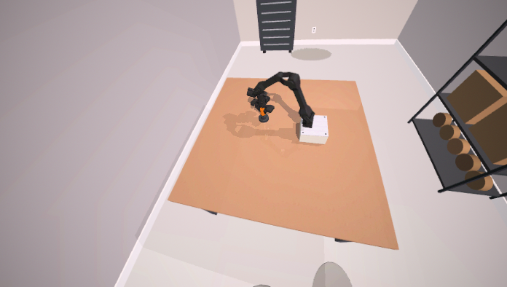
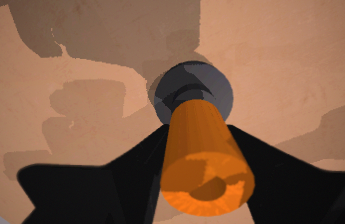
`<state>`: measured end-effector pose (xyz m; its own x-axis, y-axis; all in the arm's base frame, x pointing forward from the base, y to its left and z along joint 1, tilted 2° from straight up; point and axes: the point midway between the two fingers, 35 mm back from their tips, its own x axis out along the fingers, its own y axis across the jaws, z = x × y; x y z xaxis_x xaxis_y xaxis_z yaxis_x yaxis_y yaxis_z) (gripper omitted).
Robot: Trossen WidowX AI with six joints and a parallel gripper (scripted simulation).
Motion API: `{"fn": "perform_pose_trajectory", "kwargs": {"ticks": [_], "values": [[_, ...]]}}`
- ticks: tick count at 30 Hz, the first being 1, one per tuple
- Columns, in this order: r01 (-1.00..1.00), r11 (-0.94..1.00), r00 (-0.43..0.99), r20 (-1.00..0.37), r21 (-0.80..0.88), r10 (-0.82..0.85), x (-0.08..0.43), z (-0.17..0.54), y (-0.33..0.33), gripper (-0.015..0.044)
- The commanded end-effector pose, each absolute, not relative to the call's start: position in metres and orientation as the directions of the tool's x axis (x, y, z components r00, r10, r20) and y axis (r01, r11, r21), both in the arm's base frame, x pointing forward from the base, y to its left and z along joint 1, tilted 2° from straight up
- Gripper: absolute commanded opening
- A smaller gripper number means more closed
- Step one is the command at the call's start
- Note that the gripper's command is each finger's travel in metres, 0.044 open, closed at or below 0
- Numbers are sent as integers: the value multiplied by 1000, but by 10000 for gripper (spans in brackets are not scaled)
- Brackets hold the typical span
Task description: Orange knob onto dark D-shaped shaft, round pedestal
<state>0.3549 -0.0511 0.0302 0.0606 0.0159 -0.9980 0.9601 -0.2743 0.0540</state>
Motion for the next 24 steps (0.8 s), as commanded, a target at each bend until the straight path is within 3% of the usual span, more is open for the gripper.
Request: {"fn": "perform_pose_trajectory", "kwargs": {"ticks": [1, 24], "values": [[959, -278, 63, -998, 56, 15, 356, 29, -51, 0], [943, -329, 63, -998, 54, 15, 351, 32, -50, 0]]}}
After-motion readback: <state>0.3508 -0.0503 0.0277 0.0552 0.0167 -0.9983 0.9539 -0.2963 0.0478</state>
